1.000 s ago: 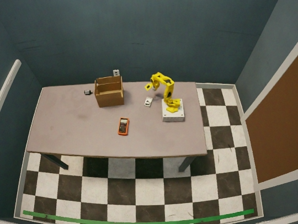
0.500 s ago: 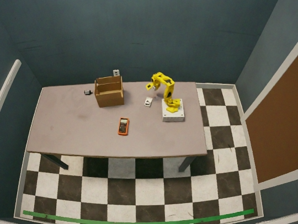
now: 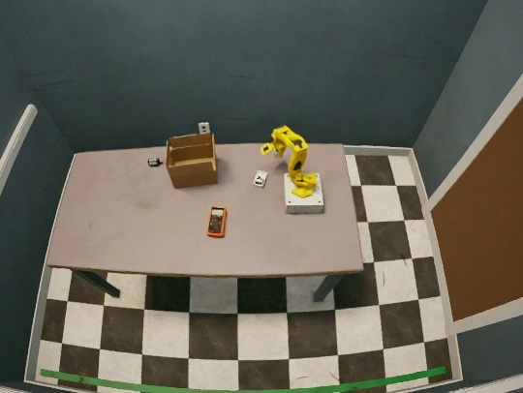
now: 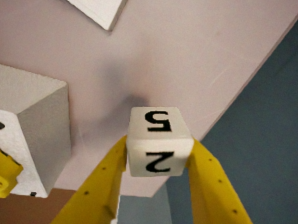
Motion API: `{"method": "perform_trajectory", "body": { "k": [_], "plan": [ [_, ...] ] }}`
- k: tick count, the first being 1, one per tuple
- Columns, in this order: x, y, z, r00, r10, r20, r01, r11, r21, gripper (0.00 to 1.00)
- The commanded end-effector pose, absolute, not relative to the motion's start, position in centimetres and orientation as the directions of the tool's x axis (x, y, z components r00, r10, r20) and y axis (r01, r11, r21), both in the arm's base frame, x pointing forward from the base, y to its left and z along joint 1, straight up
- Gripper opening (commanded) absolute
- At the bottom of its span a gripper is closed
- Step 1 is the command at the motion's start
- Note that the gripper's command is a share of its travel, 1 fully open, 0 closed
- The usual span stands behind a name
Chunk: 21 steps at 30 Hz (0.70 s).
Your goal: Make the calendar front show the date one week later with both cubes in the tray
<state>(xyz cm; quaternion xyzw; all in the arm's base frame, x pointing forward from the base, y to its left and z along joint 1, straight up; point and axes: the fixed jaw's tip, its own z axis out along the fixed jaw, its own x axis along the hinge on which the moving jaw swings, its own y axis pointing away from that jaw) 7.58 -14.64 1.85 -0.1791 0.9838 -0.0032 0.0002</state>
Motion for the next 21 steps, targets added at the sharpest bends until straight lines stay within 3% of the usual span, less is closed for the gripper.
{"method": "perform_trajectory", "body": {
  "k": [1, 21],
  "plan": [
    [7.15, -14.72, 1.91, -0.942, -0.335, -0.002, -0.335, 0.942, -0.017, 0.00],
    [7.17, -14.74, 1.91, -0.969, -0.248, -0.003, -0.248, 0.969, -0.017, 0.00]
  ]
}}
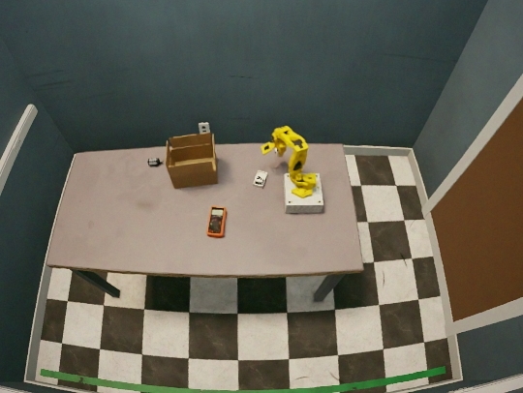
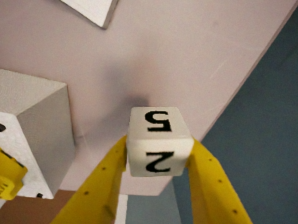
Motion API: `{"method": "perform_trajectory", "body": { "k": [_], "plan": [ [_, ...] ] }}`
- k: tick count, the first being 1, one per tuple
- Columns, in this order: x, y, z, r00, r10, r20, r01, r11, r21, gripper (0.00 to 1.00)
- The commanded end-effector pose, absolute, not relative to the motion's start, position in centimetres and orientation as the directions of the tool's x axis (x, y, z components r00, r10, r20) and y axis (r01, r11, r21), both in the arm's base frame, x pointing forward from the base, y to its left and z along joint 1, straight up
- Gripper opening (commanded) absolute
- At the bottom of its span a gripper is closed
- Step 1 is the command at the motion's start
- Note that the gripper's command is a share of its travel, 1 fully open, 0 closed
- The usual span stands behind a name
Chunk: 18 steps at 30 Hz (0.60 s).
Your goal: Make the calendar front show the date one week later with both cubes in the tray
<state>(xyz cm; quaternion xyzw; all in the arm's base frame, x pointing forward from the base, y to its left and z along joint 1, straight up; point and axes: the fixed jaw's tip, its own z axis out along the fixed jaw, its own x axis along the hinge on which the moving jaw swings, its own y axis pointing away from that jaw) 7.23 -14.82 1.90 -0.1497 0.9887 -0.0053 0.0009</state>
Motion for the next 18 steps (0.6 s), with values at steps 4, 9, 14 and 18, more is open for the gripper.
{"method": "perform_trajectory", "body": {
  "k": [4, 9, 14, 18],
  "plan": [
    [7.22, -14.74, 1.91, -0.977, -0.211, -0.004, -0.211, 0.977, -0.017, 0.00],
    [7.41, -14.75, 1.92, -0.996, -0.087, -0.006, -0.087, 0.996, -0.016, 0.00],
    [7.66, -14.78, 1.92, -0.997, 0.075, -0.009, 0.075, 0.997, -0.015, 0.00],
    [7.88, -14.83, 1.92, -0.976, 0.219, -0.011, 0.219, 0.976, -0.013, 0.00]
  ]
}}
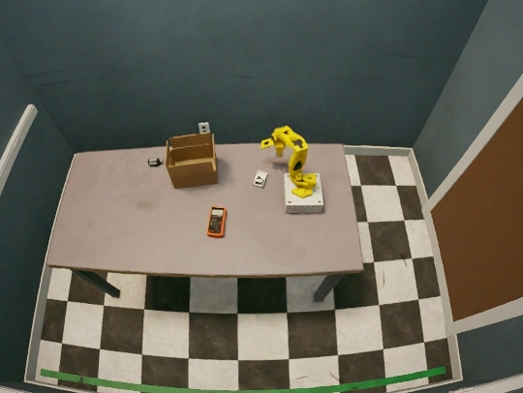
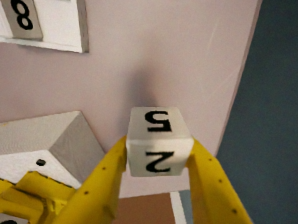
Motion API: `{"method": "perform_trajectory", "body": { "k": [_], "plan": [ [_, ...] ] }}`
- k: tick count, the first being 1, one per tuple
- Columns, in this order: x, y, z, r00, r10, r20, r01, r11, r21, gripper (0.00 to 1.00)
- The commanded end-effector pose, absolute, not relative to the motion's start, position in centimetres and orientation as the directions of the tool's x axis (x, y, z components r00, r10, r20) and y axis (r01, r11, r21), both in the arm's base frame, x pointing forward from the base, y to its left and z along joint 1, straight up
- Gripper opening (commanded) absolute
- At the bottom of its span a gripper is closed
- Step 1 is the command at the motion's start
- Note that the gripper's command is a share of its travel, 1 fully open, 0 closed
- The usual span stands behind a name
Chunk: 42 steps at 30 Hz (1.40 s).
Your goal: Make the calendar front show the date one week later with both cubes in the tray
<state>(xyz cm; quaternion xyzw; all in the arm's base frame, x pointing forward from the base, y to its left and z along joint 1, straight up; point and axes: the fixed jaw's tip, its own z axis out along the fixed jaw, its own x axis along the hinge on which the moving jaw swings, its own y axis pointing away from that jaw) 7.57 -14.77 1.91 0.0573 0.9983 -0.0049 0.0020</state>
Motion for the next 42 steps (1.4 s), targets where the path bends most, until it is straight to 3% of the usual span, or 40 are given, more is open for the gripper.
{"method": "perform_trajectory", "body": {
  "k": [1, 18, 42],
  "plan": [
    [7.93, -14.84, 1.92, -0.967, 0.255, -0.011, 0.255, 0.967, -0.013, 0.00],
    [8.61, -15.11, 1.93, -0.746, 0.665, -0.016, 0.666, 0.746, -0.006, 0.00],
    [8.78, -15.21, 1.82, -0.659, 0.752, -0.016, 0.752, 0.659, -0.004, 0.00]
  ]
}}
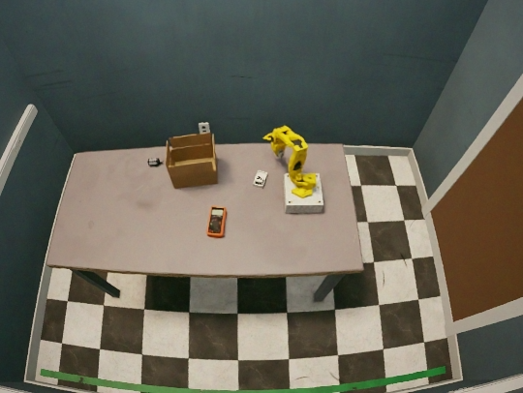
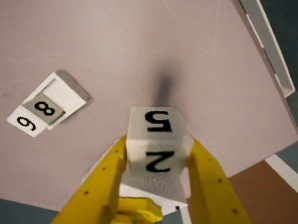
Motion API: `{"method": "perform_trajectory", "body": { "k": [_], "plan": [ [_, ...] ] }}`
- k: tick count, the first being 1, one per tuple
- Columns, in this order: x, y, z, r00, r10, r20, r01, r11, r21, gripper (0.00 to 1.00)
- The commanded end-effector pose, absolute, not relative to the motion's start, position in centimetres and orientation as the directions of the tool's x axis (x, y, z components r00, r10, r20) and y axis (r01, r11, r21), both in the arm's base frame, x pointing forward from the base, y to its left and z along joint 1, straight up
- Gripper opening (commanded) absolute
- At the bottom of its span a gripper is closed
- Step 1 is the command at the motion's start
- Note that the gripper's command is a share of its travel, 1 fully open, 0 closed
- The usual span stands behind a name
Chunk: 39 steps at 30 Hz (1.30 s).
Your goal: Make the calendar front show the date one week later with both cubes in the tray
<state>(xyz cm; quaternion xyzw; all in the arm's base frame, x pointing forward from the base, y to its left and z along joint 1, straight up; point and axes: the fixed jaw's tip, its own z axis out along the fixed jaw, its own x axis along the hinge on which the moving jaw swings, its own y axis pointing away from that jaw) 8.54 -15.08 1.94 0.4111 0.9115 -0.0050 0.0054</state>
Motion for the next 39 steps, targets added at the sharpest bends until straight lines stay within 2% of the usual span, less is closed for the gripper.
{"method": "perform_trajectory", "body": {
  "k": [1, 29, 30, 39],
  "plan": [
    [8.8, -15.2, 1.8, -0.659, 0.752, -0.016, 0.752, 0.659, -0.004, 0.00],
    [8.8, -15.3, -0.9, -0.659, 0.752, -0.016, 0.752, 0.659, -0.004, 0.00],
    [8.5, -14.2, -1.9, -0.654, 0.756, 0.039, 0.757, 0.654, 0.009, 0.00],
    [8.5, -14.2, -1.9, -0.654, 0.756, 0.039, 0.757, 0.654, 0.009, 0.00]
  ]
}}
